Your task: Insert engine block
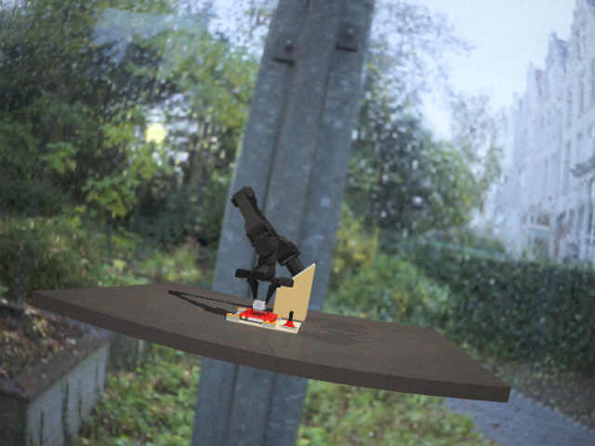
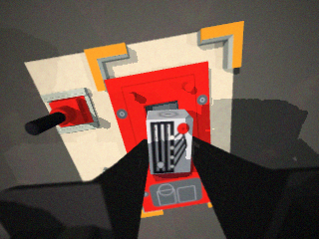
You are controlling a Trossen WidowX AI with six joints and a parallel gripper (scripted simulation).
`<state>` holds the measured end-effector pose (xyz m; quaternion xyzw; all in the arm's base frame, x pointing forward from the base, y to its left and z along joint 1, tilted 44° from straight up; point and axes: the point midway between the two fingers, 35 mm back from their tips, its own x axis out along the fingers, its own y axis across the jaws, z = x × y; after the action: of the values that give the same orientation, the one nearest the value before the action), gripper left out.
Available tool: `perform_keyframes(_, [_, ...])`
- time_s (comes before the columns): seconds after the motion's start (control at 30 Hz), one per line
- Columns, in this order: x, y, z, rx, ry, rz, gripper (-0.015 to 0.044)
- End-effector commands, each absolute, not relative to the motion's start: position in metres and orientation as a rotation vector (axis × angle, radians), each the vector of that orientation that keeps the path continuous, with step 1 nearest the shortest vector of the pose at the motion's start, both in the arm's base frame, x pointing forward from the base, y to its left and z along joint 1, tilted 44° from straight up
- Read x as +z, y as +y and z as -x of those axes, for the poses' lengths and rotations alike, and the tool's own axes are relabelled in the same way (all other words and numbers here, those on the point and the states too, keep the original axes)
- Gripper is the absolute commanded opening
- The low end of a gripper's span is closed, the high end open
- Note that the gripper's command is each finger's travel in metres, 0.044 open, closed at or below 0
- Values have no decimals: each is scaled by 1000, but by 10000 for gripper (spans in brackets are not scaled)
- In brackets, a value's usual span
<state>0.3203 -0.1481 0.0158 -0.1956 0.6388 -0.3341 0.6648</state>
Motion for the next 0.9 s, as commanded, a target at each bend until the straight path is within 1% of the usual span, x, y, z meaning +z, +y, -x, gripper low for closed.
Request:
perform_keyframes(0.0, [16,-148,-320,-774,1430,423,158])
perform_keyframes(0.4, [16,-148,-320,-542,1561,671,158])
perform_keyframes(0.87, [16,-148,-320,-730,1458,473,158])
